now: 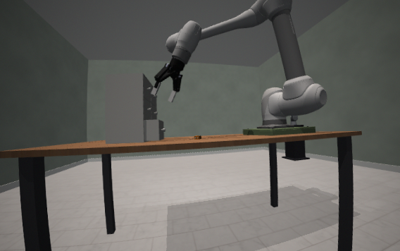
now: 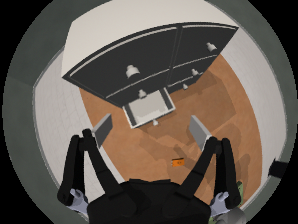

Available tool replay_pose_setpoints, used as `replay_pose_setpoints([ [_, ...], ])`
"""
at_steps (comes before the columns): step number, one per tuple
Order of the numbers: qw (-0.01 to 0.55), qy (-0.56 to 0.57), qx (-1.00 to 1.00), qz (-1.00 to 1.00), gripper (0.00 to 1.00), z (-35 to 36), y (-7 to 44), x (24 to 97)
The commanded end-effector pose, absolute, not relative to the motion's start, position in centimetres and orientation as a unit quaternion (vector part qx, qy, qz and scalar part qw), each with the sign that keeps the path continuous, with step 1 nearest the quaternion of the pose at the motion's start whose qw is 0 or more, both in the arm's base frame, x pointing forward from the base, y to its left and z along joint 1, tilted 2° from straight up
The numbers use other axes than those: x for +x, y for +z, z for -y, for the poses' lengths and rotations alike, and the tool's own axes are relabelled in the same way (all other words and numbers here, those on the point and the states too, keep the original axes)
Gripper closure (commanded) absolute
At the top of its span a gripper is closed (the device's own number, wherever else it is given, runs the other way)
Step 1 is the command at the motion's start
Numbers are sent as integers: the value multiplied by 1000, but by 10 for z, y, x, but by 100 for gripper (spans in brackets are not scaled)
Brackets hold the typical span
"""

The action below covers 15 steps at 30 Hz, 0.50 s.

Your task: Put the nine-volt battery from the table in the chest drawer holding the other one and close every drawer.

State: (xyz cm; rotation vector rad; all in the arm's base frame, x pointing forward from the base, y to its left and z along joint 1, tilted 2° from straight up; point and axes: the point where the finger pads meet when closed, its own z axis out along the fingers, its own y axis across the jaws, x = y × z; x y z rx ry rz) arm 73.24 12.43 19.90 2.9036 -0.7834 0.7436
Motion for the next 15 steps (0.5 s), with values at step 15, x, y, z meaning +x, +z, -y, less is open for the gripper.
replay_pose_setpoints([
  [15,20,225,944,239,0,-124,205,726],
])
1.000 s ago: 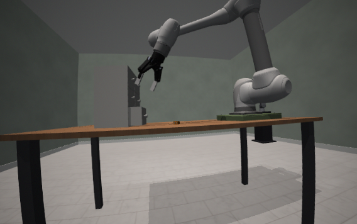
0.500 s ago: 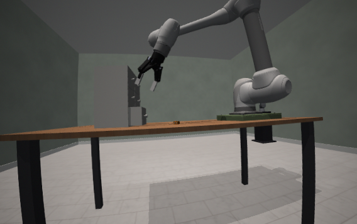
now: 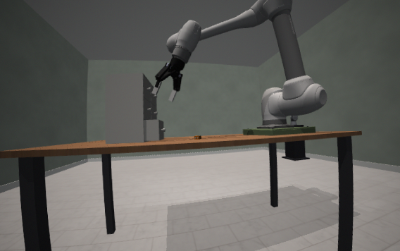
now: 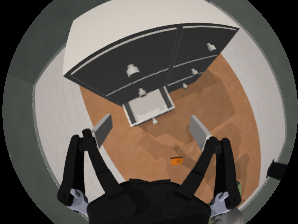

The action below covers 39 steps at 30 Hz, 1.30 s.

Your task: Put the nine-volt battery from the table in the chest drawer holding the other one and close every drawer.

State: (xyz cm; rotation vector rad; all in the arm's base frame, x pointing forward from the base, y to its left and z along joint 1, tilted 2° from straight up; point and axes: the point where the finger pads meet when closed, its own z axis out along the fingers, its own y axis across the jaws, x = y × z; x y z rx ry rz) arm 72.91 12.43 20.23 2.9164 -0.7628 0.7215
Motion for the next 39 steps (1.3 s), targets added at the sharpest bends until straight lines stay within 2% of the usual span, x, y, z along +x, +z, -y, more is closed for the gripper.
replay_pose_setpoints([
  [1,19,221,946,235,0,-124,207,724],
  [9,13,183,963,199,0,-125,224,707],
  [24,-10,28,998,53,0,-127,289,642],
  [39,-13,4,999,31,0,-128,298,632],
])
